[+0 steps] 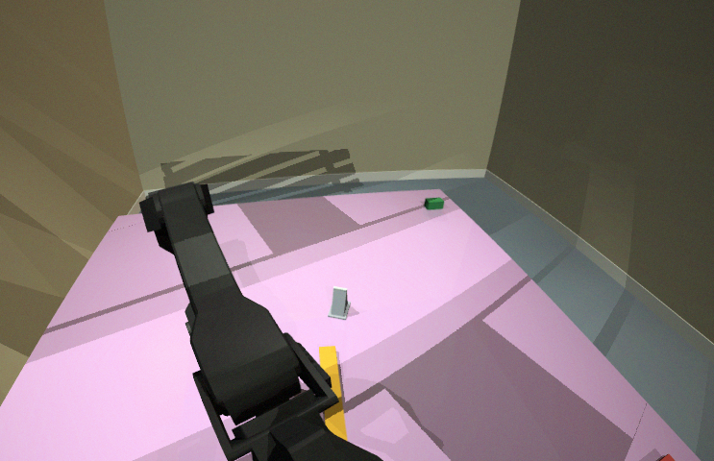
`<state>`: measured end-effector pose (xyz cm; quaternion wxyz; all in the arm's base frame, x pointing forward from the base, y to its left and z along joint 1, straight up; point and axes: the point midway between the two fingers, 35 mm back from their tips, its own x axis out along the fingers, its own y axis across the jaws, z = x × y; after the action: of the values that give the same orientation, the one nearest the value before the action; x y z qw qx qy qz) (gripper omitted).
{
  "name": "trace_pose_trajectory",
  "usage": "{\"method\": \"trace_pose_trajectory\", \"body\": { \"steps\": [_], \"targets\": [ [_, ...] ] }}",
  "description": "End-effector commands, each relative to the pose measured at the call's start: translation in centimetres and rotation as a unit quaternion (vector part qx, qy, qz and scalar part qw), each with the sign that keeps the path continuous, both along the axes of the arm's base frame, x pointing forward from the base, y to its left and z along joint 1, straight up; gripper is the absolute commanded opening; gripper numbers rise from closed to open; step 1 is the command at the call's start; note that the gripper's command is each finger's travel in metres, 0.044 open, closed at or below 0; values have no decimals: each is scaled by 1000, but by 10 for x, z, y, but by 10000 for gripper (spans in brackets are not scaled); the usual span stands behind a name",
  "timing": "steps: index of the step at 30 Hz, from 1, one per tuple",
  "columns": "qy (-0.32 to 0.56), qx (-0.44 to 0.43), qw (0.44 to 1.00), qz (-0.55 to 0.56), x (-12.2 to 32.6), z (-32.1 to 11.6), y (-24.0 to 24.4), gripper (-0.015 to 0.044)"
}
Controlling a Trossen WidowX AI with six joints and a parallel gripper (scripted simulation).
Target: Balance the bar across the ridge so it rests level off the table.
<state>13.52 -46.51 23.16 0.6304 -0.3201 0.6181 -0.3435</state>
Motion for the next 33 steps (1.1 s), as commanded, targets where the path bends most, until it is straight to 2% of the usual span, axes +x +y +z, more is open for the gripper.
{"method": "trace_pose_trajectory", "body": {
  "steps": [1,12,20,29,33],
  "targets": [
    [45,47,996,66,21,-19,24,315],
    [178,183,924,284,68,-71,117,315],
    [254,262,822,436,81,-97,192,315],
    [312,331,671,586,75,-113,276,315],
    [315,335,658,596,74,-114,282,315]
  ]
}}
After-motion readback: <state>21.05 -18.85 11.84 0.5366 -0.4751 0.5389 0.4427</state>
